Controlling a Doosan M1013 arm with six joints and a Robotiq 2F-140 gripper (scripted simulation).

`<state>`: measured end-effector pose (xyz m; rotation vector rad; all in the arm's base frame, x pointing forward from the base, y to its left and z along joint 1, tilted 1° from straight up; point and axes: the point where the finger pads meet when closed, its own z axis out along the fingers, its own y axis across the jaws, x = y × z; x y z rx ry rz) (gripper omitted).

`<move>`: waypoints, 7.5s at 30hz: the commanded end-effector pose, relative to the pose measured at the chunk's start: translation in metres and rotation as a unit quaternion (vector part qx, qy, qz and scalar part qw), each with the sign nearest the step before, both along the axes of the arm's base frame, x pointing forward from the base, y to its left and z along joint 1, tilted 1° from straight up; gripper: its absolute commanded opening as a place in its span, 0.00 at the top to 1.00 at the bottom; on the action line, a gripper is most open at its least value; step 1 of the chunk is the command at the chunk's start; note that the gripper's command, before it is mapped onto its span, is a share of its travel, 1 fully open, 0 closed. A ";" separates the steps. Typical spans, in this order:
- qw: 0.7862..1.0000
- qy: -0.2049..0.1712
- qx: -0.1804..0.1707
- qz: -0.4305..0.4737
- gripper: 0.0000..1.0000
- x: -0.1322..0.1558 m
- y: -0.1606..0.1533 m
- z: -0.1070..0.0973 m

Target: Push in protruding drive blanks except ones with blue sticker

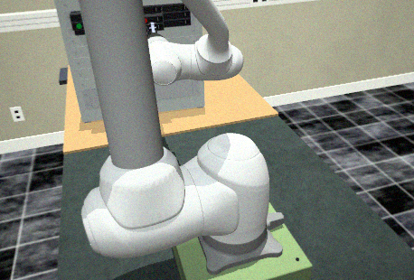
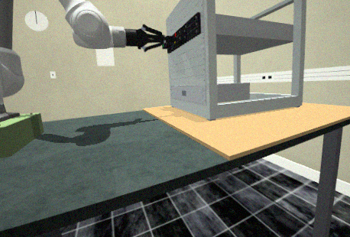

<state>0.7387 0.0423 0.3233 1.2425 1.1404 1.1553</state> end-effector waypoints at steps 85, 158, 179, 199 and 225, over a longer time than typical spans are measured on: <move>1.000 -0.001 -0.001 0.002 0.90 0.022 0.000 0.001; 1.000 -0.001 -0.001 0.002 0.90 0.041 -0.001 0.001; 1.000 -0.001 -0.001 0.002 0.90 0.045 -0.001 0.001; 1.000 -0.001 -0.001 0.002 0.90 0.045 -0.001 0.001; 1.000 -0.001 -0.001 0.002 0.90 0.029 0.000 0.001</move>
